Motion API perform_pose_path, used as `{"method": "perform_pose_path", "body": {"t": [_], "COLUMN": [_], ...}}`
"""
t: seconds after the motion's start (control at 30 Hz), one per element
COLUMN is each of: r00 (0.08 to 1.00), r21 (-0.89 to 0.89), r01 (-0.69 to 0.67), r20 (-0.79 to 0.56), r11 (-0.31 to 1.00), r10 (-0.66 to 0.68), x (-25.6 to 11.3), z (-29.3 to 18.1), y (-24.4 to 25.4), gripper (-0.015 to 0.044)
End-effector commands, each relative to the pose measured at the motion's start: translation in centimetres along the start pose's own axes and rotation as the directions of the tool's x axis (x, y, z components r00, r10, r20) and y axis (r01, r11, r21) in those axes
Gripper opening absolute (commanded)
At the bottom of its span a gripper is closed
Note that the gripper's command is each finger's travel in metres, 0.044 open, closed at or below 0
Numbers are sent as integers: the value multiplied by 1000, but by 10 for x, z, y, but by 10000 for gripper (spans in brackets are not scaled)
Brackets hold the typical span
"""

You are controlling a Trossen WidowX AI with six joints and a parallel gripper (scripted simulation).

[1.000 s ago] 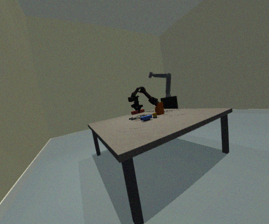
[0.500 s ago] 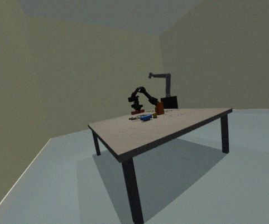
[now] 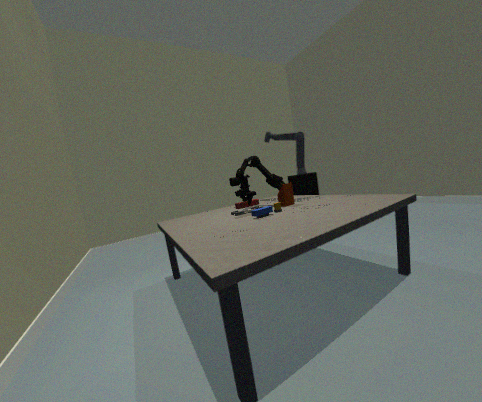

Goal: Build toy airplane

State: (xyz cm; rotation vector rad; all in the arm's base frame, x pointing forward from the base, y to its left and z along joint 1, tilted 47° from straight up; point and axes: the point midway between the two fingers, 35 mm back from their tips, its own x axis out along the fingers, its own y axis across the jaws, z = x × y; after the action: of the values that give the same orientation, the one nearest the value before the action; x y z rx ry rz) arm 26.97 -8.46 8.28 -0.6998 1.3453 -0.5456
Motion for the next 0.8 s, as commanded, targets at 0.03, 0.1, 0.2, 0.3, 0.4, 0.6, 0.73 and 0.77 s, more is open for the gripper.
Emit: {"method": "perform_pose_path", "body": {"t": [0.03, 0.1, 0.2, 0.3, 0.4, 0.6, 0.73, 0.77], "r00": [1000, 1000, 1000, 1000, 1000, 1000, 1000, 1000], "r21": [-6, -6, -6, -6, -1, -1, -1, -1], "r01": [-2, -2, -1, 0, 3, 3, 3, 3], "r20": [-4, -4, -4, -4, -2, -2, -2, -2], "r11": [1000, 1000, 1000, 1000, 1000, 1000, 1000, 1000], "r10": [2, 2, 1, 0, -3, -3, -3, -3], "x": [8, 11, 16, 18, 16, 16, 16, 16], "z": [-2, -2, -3, -3, -1, -1, -1, -1], "y": [1, 1, 1, 1, -1, -1, -1, -1], "gripper": [195, 195, 195, 195, 182, 83, 83, 109]}}
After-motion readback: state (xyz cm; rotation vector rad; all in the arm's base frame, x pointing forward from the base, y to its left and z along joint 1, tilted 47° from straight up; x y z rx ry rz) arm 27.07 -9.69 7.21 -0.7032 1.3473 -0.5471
